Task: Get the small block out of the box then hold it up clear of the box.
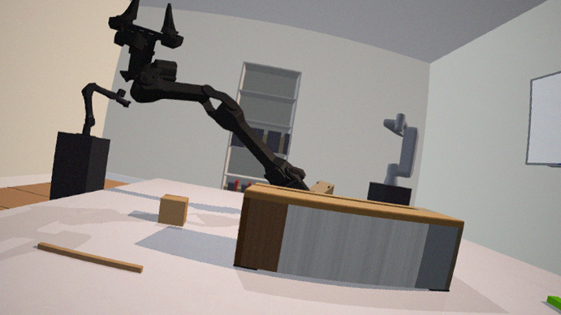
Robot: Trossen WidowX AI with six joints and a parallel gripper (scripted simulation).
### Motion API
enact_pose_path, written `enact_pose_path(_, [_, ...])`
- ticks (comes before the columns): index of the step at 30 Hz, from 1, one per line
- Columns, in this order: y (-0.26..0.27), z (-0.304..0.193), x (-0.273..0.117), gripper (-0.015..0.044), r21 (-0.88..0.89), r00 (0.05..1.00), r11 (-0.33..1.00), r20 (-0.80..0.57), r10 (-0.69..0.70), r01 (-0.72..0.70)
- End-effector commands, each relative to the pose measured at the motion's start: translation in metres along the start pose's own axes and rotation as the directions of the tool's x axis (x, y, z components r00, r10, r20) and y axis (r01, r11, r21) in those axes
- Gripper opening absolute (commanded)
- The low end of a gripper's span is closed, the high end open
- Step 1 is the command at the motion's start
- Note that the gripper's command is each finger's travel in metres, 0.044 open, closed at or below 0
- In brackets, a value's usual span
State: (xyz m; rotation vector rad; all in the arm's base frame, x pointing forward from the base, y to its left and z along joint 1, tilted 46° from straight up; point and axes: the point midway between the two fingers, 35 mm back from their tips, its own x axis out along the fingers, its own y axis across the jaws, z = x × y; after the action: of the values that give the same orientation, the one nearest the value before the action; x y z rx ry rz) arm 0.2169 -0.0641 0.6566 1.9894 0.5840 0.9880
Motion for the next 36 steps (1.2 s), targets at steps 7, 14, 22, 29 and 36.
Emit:
enact_pose_path(7, [0.027,0.036,0.01,0.04,0.685,0.982,0.72,-0.036,0.185,-0.111])
enact_pose_path(14, [0.039,0.111,0.022,0.04,0.989,0.92,-0.14,0.09,0.38,-0.039])
enact_pose_path(22, [0.005,0.209,0.033,0.04,0.472,0.822,-0.853,0.378,0.426,0.225])
enact_pose_path(29, [-0.052,0.273,0.038,0.04,-0.08,0.726,-0.885,0.607,0.322,0.46])
enact_pose_path(36, [-0.137,0.323,0.036,0.04,-0.444,0.589,-0.553,0.801,0.108,0.705])
